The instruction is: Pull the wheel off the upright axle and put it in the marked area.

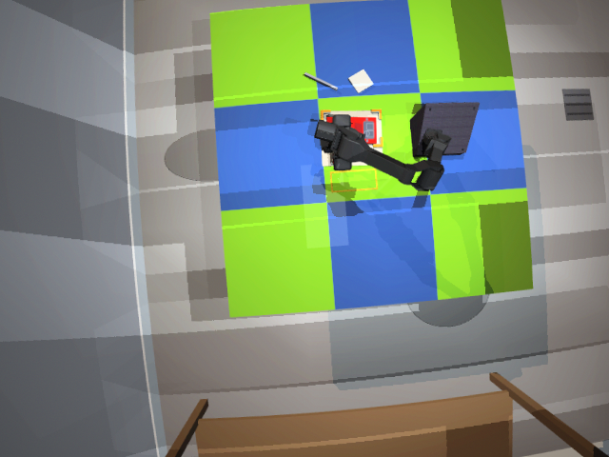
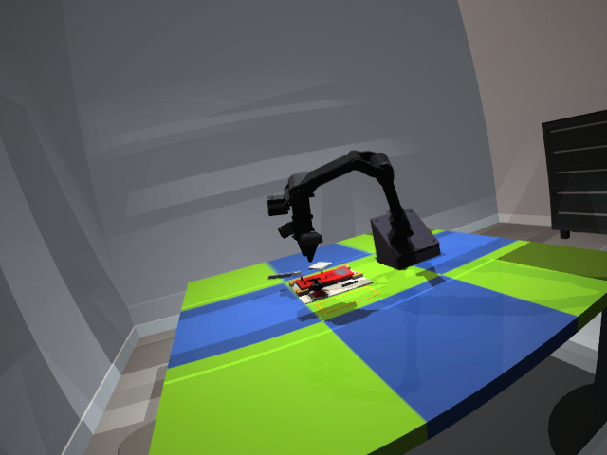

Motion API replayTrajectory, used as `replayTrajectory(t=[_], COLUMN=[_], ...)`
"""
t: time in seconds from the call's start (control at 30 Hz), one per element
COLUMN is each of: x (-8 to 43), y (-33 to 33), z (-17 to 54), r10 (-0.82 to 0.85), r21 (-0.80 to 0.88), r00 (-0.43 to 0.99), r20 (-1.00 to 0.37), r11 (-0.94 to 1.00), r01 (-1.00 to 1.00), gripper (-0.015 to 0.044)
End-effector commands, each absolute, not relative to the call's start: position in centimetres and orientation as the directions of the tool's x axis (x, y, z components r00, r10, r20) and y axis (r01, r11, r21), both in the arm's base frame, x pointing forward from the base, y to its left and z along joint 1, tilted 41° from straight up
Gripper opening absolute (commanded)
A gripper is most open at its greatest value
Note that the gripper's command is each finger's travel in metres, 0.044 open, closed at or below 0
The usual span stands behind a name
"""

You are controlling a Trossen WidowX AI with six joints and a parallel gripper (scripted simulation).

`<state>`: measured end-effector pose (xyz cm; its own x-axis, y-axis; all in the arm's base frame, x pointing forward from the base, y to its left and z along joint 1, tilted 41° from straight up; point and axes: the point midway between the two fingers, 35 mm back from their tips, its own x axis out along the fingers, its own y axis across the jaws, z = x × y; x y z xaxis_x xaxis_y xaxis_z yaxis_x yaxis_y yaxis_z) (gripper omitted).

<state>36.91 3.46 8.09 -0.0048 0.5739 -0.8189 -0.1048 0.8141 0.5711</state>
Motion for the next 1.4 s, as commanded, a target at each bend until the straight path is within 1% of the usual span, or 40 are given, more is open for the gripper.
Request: replayTrajectory(t=[0.0,0.4,0.77,0.93,1.03,1.33,1.37], x=[36.1,35.9,35.4,35.4,35.4,35.4,35.4], y=[5.5,6.1,10.3,10.6,10.3,10.3,10.3], z=[7.0,7.0,1.8,1.5,1.7,1.7,1.7], r10=[0.645,0.645,0.648,0.648,0.642,0.642,0.642], r21=[0.649,0.649,0.651,0.651,0.646,0.646,0.646], r00=[-0.077,-0.077,-0.077,-0.077,-0.079,-0.079,-0.079], r20=[-0.760,-0.760,-0.758,-0.758,-0.762,-0.762,-0.762], r11=[0.747,0.747,0.745,0.744,0.748,0.748,0.748], r01=[-0.147,-0.147,-0.147,-0.147,-0.153,-0.153,-0.153], gripper=[0.0300,0.0300,0.0300,0.0300,0.0221,0.0161,0.0135])
